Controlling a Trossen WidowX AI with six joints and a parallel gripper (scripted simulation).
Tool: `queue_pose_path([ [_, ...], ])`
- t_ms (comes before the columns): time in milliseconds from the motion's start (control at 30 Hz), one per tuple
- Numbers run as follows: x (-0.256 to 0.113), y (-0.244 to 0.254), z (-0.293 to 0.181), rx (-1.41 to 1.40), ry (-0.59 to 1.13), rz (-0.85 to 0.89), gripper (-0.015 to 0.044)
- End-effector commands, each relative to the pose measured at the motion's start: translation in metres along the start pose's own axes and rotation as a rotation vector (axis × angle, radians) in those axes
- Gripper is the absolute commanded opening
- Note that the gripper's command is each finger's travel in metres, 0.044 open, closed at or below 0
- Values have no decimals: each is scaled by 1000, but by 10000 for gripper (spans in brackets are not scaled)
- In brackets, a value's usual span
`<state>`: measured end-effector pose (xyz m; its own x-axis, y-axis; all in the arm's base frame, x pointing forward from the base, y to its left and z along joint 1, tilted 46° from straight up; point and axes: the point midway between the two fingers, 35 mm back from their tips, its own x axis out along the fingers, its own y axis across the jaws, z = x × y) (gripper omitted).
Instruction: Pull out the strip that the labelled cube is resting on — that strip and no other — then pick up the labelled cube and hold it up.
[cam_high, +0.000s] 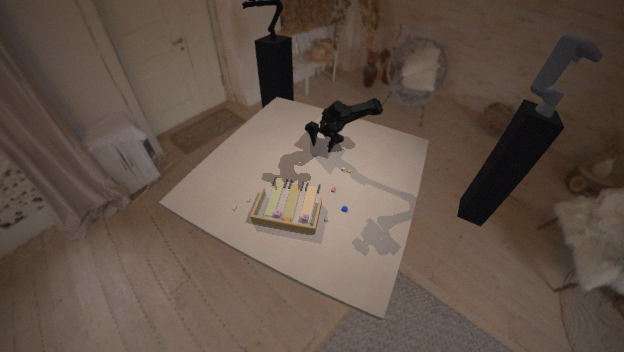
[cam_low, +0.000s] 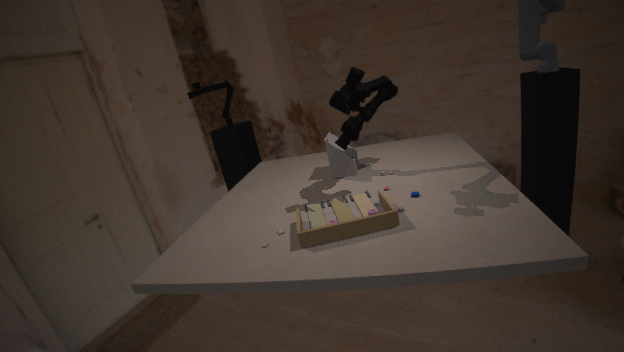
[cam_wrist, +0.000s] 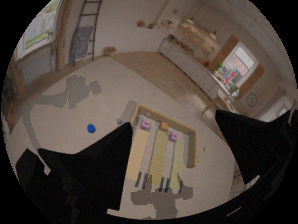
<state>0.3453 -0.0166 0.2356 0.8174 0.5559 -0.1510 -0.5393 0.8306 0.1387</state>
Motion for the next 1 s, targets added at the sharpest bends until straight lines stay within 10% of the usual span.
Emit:
queue_pose_path([
  [0,9,-15,-71,297,81,-42,400],
  [233,6,-12,-165,706,187,-120,400],
  [733,5,-11,-169,725,192,-124,400],
  [967,49,-6,-177,700,424,-27,216],
])
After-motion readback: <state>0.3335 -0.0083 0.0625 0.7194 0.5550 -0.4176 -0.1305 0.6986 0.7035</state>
